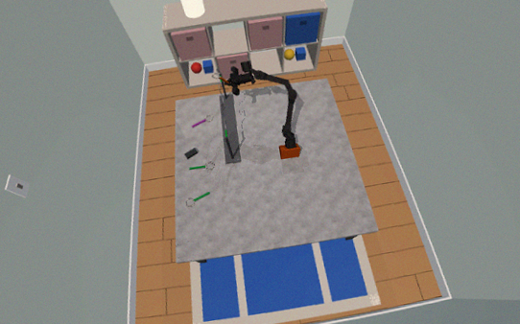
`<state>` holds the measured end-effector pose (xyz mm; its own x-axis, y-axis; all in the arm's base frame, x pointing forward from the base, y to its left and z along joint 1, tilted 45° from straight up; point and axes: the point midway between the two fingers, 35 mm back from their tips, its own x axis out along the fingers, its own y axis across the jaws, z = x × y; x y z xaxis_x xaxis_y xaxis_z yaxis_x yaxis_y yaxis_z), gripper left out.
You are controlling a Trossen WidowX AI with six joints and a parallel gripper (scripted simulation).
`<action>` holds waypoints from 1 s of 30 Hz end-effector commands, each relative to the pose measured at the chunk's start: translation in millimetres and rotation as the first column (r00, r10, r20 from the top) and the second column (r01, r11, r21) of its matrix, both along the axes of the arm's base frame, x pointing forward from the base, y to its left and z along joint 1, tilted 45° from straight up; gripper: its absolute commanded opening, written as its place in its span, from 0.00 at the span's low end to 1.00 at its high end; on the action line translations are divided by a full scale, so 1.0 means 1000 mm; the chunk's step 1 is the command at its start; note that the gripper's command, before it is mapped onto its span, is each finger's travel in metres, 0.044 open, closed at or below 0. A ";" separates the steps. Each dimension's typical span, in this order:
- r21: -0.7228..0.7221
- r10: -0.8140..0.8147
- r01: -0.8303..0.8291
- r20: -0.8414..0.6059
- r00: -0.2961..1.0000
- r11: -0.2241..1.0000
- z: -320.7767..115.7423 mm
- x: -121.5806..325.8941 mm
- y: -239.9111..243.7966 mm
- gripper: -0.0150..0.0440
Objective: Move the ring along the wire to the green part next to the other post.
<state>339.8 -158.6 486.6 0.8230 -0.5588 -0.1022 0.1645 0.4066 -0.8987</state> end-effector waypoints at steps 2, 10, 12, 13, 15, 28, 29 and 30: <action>-0.073 -0.003 0.003 -0.005 1.000 0.997 0.004 -0.002 -0.001 0.00; -0.174 -0.005 0.002 -0.018 1.000 0.985 0.007 -0.002 -0.002 0.00; -0.198 -0.006 0.002 -0.022 1.000 0.980 0.008 -0.002 -0.003 0.00; -0.211 -0.006 0.001 -0.023 1.000 0.978 0.009 -0.002 -0.003 0.00; -0.235 -0.007 0.001 -0.027 1.000 0.972 0.010 -0.002 -0.003 0.00; -0.391 -0.014 -0.006 -0.048 0.999 0.920 0.016 -0.002 -0.004 0.00; -0.402 -0.015 -0.006 -0.049 0.999 0.915 0.016 -0.002 -0.004 0.00; -0.414 -0.015 -0.007 -0.051 0.999 0.910 0.017 -0.002 -0.004 0.00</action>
<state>338.3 -163.8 500.3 0.8177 -0.5712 0.0713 0.1165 0.0430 -0.9923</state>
